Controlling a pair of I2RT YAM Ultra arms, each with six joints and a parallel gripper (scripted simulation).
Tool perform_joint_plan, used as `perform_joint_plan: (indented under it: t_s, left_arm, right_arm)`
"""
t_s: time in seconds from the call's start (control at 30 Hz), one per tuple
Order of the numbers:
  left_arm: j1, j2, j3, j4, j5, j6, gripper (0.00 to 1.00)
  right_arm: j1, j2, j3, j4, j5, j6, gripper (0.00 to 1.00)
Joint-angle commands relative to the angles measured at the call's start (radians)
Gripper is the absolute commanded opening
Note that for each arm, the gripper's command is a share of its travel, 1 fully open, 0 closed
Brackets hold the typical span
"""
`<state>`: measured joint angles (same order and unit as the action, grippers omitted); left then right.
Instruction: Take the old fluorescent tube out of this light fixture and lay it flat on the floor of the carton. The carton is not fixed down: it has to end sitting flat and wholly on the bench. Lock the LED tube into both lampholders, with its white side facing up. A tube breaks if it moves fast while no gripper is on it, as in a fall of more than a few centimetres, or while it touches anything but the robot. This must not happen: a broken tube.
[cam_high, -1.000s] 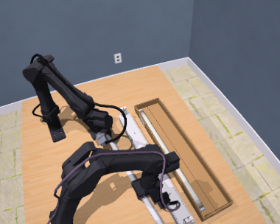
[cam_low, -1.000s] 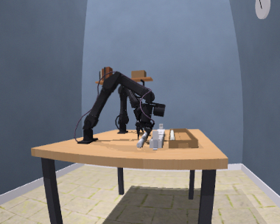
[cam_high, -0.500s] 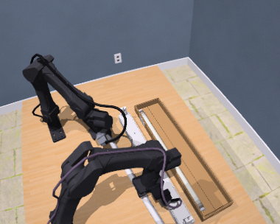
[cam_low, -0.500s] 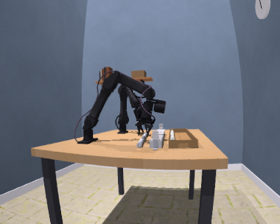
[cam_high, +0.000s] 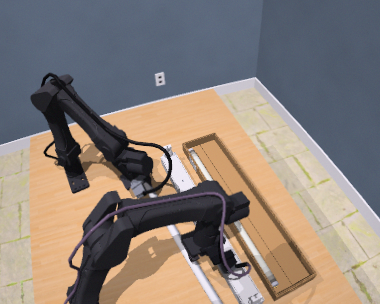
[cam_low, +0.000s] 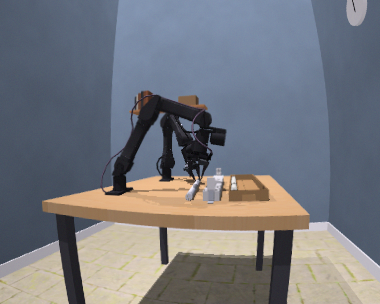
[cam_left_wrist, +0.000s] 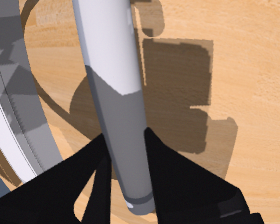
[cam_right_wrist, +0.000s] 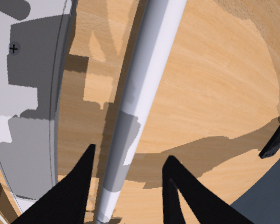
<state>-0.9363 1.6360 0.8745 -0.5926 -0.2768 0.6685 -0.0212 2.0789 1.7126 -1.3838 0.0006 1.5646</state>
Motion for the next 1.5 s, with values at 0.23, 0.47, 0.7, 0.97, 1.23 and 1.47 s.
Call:
perform_joint_plan:
  t_s: [0.23,0.47,0.7,0.97,1.23,1.47]
  left_arm:
    - [-0.008,-0.017,-0.011,0.006,0.003,0.002,0.11]
    - [-0.008,-0.017,-0.011,0.006,0.003,0.002,0.11]
    - [-0.008,-0.017,-0.011,0.006,0.003,0.002,0.11]
    - [-0.008,-0.017,-0.011,0.006,0.003,0.002,0.11]
    - [-0.008,-0.017,-0.011,0.006,0.003,0.002,0.11]
    - [-0.008,-0.017,-0.011,0.006,0.003,0.002,0.11]
  right_arm:
    - [-0.006,-0.079,-0.076,0.082,-0.007,0.004,0.49]
    - [-0.014,-0.190,-0.216,0.247,-0.008,-0.010,0.49]
    - [-0.017,-0.417,-0.519,0.551,-0.002,-0.013,0.49]
    - [-0.016,-0.626,-0.798,0.785,0.003,-0.016,0.49]
    - [-0.003,-0.629,-0.788,0.722,0.002,-0.018,0.49]
    - [0.002,-0.529,-0.836,0.847,0.004,-0.017,0.49]
